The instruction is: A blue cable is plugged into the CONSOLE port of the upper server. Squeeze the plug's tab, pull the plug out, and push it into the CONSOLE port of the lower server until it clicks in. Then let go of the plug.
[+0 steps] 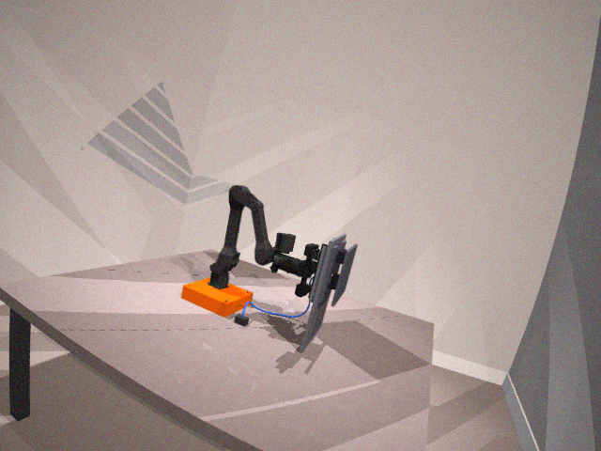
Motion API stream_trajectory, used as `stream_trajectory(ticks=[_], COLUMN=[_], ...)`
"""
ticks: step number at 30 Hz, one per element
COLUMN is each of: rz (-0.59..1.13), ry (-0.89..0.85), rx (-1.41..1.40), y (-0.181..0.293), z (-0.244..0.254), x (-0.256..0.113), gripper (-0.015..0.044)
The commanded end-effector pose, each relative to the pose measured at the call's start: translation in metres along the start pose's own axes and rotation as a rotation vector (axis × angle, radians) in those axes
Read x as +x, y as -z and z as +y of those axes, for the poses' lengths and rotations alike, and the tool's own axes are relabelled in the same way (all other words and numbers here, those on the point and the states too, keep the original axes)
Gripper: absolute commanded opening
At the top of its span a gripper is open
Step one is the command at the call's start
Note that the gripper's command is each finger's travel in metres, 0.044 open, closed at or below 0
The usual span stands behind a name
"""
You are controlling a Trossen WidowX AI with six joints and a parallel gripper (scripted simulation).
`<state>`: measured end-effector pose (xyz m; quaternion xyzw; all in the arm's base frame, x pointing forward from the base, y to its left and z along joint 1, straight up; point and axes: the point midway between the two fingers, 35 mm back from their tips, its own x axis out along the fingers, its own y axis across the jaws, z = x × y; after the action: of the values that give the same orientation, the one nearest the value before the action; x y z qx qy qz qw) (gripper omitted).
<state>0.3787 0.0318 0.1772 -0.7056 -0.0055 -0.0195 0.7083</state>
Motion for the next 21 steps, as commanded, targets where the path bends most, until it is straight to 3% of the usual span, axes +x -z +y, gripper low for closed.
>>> stream_trajectory(ticks=[1,21], rz=[0.0,0.0], ry=[-0.002,-0.003], rx=[0.0,0.0], y=[0.0007,0.0025], z=[0.0,-0.0027], x=[-0.0036,-0.0128], gripper=[0.044,0.044])
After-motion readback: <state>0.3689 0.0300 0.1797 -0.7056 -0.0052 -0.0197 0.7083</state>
